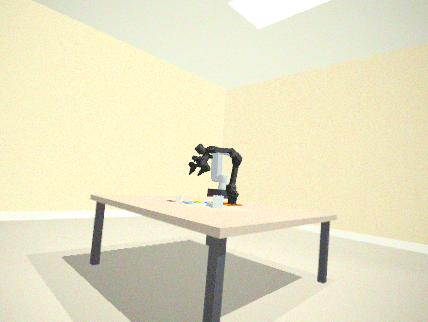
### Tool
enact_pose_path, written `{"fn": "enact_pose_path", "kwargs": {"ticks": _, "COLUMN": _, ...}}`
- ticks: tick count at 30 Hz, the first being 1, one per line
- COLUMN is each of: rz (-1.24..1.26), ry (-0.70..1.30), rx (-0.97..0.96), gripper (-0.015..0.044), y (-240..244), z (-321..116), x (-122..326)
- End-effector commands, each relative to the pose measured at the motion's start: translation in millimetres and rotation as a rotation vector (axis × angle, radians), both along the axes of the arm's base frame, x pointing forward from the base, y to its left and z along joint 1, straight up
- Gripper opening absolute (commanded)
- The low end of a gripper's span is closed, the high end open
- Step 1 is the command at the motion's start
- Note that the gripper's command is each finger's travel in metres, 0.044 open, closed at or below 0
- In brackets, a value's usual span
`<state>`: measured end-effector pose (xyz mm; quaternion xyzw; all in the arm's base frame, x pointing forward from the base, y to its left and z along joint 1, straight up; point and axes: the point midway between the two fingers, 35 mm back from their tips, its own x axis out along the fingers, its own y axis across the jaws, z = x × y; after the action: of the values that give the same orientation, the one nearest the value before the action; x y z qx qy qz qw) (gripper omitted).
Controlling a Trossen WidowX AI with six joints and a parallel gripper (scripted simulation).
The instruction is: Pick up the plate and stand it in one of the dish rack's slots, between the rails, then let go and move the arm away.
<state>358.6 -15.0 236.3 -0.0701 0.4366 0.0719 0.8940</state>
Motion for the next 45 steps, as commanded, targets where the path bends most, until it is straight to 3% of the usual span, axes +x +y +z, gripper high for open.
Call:
{"fn": "enact_pose_path", "kwargs": {"ticks": 1, "rz": -0.015, "ry": 0.135, "rx": -0.015, "gripper": 0.0400, "y": -6, "z": -35, "x": -7}}
{"fn": "enact_pose_path", "kwargs": {"ticks": 16, "rz": -0.048, "ry": 0.620, "rx": -0.066, "gripper": 0.0400, "y": -29, "z": -131, "x": -55}}
{"fn": "enact_pose_path", "kwargs": {"ticks": 45, "rz": -0.048, "ry": 0.626, "rx": -0.067, "gripper": 0.0400, "y": -30, "z": -170, "x": -56}}
